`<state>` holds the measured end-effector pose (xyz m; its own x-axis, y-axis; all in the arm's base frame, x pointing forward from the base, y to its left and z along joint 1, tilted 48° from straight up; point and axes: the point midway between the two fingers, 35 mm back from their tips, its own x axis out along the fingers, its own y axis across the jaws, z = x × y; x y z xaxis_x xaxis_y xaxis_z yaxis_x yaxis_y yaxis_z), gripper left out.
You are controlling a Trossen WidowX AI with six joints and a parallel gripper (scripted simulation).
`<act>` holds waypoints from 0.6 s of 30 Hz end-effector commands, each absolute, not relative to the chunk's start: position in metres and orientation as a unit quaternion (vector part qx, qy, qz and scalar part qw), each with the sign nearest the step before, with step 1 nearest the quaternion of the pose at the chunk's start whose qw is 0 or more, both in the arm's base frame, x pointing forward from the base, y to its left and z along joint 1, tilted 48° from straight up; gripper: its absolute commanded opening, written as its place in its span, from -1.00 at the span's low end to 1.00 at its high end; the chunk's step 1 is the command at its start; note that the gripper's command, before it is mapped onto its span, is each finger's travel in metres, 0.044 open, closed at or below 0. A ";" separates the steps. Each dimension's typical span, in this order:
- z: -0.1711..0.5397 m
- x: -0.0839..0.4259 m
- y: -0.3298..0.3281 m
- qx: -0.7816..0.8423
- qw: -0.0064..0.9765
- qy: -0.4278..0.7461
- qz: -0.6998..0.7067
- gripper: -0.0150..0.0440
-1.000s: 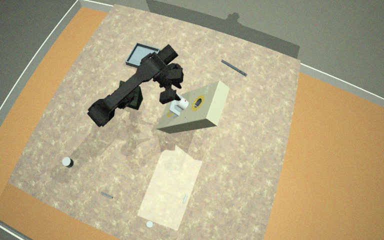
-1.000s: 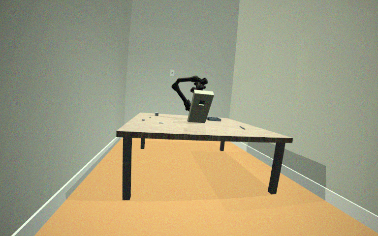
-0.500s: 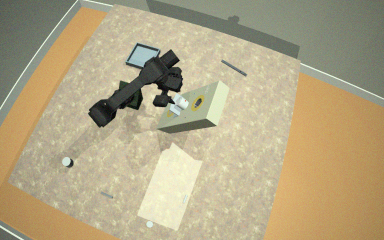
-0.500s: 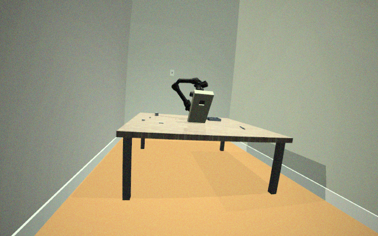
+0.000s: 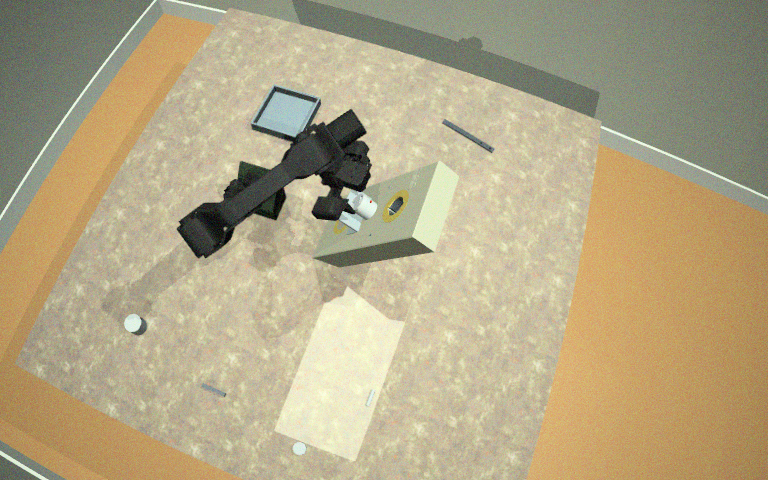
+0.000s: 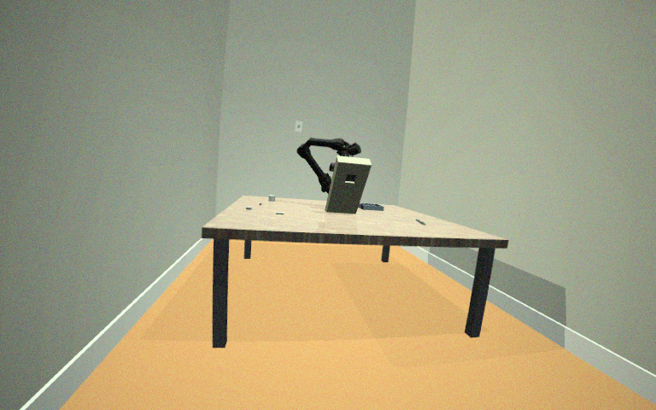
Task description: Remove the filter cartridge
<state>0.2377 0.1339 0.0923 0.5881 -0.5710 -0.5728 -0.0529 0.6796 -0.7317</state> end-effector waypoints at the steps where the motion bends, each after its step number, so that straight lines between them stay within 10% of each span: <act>1: 0.088 0.241 0.128 -0.371 0.810 0.424 -0.161 0.54; 18: 0.083 0.248 0.122 -0.368 0.812 0.424 -0.162 0.27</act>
<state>0.2481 0.1220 0.0828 0.5894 -0.5735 -0.5689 -0.0505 0.6767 -0.7345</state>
